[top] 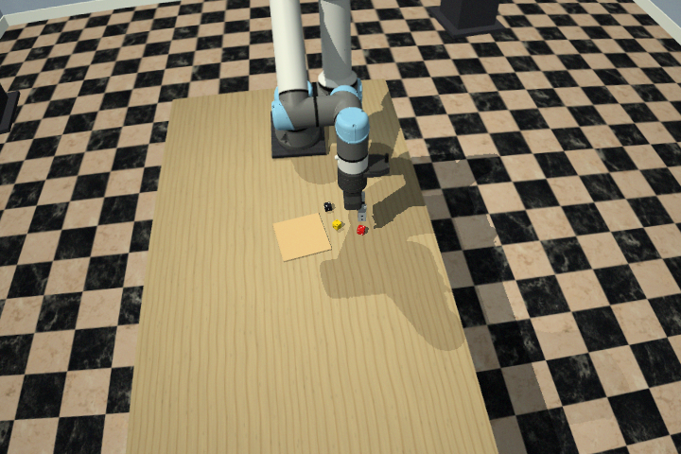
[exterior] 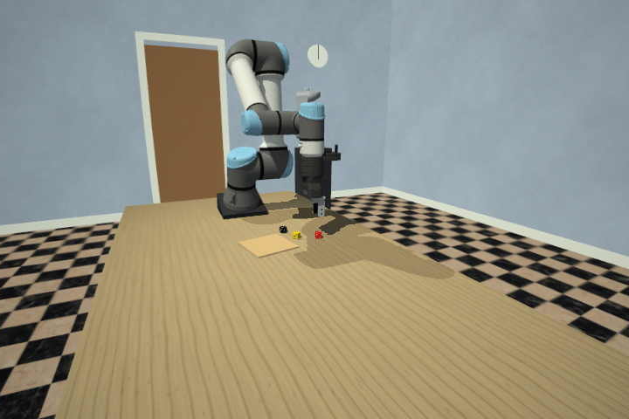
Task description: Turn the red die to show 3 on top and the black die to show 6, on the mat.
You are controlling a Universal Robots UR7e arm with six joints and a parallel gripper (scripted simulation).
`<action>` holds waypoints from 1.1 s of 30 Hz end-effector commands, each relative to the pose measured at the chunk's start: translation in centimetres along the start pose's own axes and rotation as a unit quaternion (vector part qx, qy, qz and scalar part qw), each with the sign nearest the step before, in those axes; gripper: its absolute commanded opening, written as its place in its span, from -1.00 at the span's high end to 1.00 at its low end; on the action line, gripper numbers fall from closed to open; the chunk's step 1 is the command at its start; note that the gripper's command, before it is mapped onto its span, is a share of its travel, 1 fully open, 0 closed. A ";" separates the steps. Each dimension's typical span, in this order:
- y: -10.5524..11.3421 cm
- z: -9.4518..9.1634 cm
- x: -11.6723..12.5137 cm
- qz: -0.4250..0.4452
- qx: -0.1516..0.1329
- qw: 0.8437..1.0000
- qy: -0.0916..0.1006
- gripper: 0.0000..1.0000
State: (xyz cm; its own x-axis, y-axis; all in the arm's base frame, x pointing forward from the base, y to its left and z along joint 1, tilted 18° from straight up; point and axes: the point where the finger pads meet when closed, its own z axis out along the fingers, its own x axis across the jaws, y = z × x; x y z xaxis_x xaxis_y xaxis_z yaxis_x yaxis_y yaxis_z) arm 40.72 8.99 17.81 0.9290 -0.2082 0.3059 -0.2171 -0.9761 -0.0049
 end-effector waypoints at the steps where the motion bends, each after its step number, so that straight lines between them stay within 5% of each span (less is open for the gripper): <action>1: 0.1 0.1 -0.1 0.002 0.000 1.000 0.000 -0.40; 33: 0.0 0.4 -0.1 0.002 0.000 1.000 0.000 -0.40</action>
State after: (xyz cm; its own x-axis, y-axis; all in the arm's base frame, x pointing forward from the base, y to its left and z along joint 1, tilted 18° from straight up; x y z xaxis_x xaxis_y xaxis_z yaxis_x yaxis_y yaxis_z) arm 40.76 8.99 17.79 0.9280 -0.2086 0.3087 -0.2176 -0.9760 -0.0053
